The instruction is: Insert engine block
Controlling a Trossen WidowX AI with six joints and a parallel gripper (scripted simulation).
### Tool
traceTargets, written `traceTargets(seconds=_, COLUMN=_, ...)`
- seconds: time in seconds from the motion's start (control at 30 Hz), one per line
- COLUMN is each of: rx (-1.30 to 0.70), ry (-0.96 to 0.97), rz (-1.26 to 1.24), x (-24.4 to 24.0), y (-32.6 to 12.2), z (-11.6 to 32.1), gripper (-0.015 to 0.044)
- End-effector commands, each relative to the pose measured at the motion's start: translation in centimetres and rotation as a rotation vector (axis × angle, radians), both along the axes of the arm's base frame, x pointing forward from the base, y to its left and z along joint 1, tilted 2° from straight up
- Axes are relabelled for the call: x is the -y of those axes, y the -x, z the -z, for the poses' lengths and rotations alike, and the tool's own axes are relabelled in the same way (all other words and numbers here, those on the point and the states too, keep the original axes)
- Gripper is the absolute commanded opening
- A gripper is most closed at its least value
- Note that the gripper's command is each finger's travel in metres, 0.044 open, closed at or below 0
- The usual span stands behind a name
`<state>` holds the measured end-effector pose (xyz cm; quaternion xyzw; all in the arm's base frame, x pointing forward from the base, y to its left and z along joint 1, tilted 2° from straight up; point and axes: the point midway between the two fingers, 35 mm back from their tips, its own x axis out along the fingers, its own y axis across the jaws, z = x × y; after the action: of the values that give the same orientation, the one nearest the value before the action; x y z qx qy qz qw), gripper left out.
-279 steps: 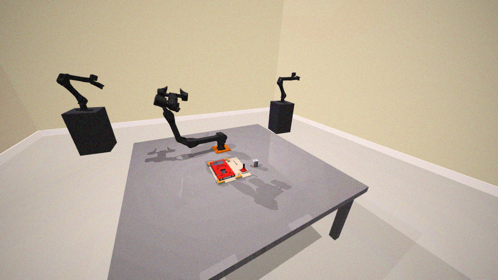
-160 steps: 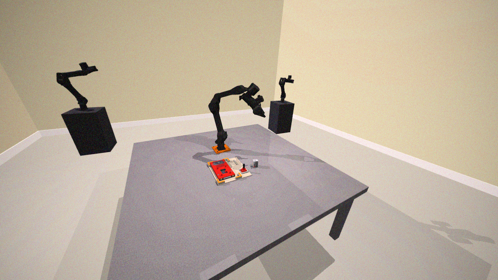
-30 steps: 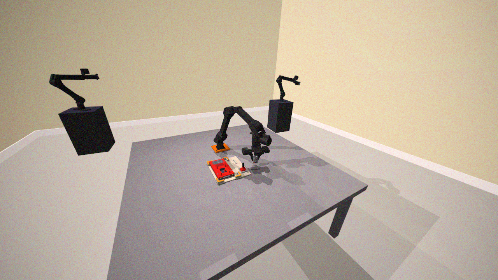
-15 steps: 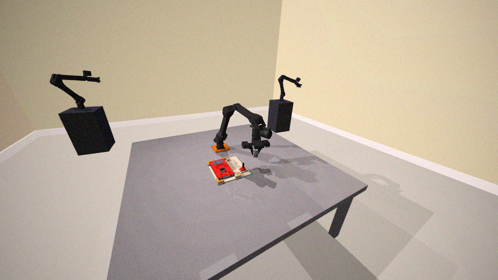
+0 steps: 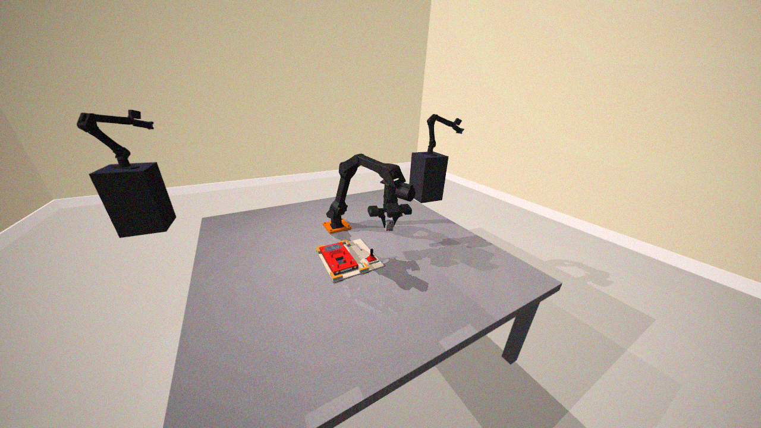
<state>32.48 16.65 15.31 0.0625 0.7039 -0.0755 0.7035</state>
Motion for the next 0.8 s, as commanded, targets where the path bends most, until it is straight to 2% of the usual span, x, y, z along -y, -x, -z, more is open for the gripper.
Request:
traceTargets(seconds=0.0, rx=0.009, ry=-0.002, rz=0.002, x=0.1, y=0.2, z=-1.4, gripper=0.0)
traceTargets(seconds=0.4, rx=0.013, ry=-0.001, rz=0.002, x=0.1, y=0.2, z=1.2, gripper=0.0)
traceTargets(seconds=0.77, rx=0.174, ry=0.036, rz=-0.005, x=-0.1, y=0.8, z=1.0, gripper=0.0)
